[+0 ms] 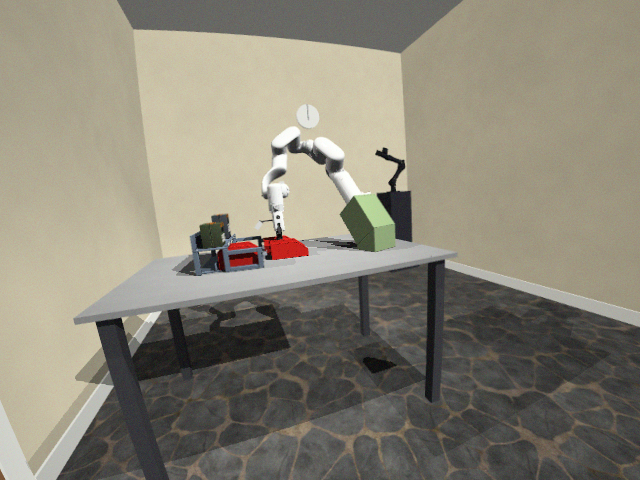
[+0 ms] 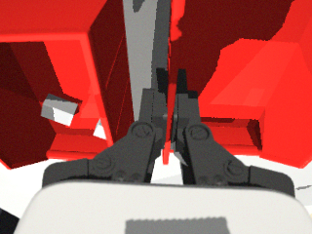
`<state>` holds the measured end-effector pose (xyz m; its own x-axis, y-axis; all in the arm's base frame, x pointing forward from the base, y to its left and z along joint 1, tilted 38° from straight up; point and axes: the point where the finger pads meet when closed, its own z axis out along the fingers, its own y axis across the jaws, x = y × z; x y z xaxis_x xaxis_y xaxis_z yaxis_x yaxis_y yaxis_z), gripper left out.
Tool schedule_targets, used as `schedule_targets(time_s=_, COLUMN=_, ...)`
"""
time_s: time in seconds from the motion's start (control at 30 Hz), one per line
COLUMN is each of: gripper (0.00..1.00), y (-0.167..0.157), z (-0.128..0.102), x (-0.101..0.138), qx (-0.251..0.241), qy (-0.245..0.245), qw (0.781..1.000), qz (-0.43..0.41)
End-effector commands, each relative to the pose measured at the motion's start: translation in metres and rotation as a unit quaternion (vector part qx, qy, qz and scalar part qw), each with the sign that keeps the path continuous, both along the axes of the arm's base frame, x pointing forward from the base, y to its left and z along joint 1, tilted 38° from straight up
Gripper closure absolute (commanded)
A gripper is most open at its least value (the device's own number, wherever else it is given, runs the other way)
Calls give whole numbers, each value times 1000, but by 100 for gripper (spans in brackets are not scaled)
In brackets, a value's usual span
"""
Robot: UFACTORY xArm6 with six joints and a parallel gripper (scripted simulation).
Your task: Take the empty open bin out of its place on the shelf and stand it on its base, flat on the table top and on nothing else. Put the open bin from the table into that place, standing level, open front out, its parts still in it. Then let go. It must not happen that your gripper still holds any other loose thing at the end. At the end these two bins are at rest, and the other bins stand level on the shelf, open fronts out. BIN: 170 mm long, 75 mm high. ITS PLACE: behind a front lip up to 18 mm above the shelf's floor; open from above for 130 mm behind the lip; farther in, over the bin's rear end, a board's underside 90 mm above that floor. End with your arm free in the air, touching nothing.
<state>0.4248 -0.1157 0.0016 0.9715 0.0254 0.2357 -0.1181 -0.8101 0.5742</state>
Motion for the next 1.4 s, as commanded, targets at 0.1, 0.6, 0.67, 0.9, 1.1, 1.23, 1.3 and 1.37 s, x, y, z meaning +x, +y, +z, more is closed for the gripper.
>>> schedule_targets(time_s=0.1, gripper=100, y=4, z=5, x=0, qx=0, qy=-2, qw=1000, qz=1)
schedule_targets(time_s=0.6, gripper=100, y=24, z=32, x=-7, qx=0, qy=-2, qw=1000, qz=1)
schedule_targets(time_s=0.67, gripper=100, y=25, z=34, x=-8, qx=0, qy=-1, qw=1000, qz=1)
schedule_targets(time_s=0.9, gripper=100, y=36, z=48, x=-11, qx=0, qy=-2, qw=1000, qz=1)
schedule_targets(time_s=1.1, gripper=100, y=44, z=59, x=-14, qx=0, qy=-2, qw=1000, qz=1)
schedule_targets(time_s=1.23, gripper=100, y=47, z=63, x=-15, qx=0, qy=-2, qw=1000, qz=1)
schedule_targets(time_s=1.3, gripper=100, y=48, z=64, x=-16, qx=0, qy=-1, qw=1000, qz=1)
schedule_targets(time_s=1.37, gripper=100, y=49, z=66, x=-16, qx=0, qy=-2, qw=1000, qz=1)
